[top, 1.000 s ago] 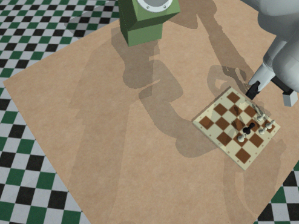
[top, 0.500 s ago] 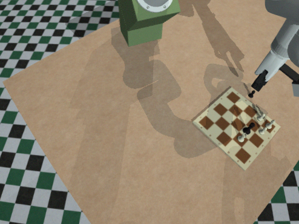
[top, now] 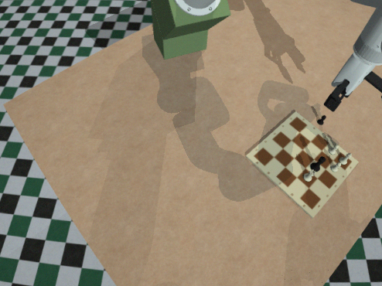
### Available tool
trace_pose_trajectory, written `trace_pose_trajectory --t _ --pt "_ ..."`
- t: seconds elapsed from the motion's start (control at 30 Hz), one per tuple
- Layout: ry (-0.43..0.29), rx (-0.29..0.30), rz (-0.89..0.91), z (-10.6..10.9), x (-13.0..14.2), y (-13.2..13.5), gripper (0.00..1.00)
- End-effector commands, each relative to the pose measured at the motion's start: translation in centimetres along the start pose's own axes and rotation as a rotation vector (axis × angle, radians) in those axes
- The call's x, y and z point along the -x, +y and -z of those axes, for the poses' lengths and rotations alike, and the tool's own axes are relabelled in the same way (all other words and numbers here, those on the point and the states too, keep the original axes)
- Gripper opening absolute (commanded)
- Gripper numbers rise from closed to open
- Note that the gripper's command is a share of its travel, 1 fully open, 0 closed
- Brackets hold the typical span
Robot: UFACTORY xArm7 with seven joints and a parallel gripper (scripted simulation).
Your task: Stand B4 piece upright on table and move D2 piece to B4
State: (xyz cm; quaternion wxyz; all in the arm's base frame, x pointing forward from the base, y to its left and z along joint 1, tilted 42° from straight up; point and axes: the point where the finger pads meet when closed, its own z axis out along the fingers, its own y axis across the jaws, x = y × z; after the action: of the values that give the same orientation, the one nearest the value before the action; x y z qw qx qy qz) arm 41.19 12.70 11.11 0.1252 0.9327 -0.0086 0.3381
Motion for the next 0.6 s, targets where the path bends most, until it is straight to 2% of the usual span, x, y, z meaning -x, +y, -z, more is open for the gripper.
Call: trace_pose_trajectory --t 0.0,0.57 --pt "0.001 -0.003 0.001 0.19 -0.06 -0.1 1.0" --pt "0.004 -0.002 -0.035 0.25 -0.45 0.27 1.0"
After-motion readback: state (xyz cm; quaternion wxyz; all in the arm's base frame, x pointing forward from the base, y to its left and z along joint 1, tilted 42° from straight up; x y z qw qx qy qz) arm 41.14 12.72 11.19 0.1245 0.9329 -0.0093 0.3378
